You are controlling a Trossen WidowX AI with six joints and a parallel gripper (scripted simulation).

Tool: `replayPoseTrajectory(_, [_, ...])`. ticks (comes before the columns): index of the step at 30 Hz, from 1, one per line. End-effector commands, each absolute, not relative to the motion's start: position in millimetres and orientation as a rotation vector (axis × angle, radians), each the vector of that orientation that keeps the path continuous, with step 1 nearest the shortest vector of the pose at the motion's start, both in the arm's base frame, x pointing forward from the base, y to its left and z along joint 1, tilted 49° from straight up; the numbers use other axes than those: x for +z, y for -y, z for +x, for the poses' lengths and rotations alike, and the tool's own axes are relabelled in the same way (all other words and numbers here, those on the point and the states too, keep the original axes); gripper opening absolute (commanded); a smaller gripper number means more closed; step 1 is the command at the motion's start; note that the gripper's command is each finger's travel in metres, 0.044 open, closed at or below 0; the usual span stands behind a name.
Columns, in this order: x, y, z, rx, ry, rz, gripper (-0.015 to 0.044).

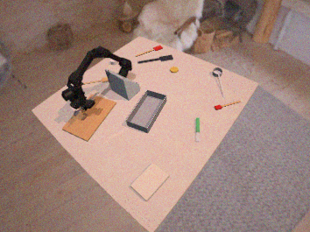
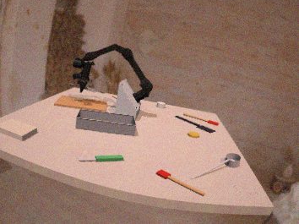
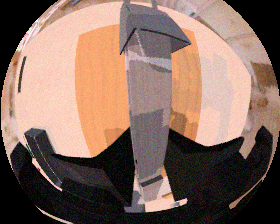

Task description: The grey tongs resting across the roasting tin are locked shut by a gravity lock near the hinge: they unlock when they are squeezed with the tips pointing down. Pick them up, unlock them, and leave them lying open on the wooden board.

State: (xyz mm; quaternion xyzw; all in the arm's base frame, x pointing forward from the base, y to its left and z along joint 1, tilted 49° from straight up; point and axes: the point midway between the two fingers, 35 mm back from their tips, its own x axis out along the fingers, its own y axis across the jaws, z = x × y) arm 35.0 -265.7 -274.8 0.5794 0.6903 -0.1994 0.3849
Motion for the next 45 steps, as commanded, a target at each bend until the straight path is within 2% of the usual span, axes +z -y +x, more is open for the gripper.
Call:
replayPoseTrajectory(1, [-278.6, 258.9, 34.1, -0.509, -1.760, 1.474, -0.0150])
replayPoseTrajectory(27, [-295.4, 231.8, 31.7, -0.525, -1.748, 1.460, -0.0150])
replayPoseTrajectory(45, [-295.2, 233.1, 32.0, -0.523, -1.747, 1.459, 0.0323])
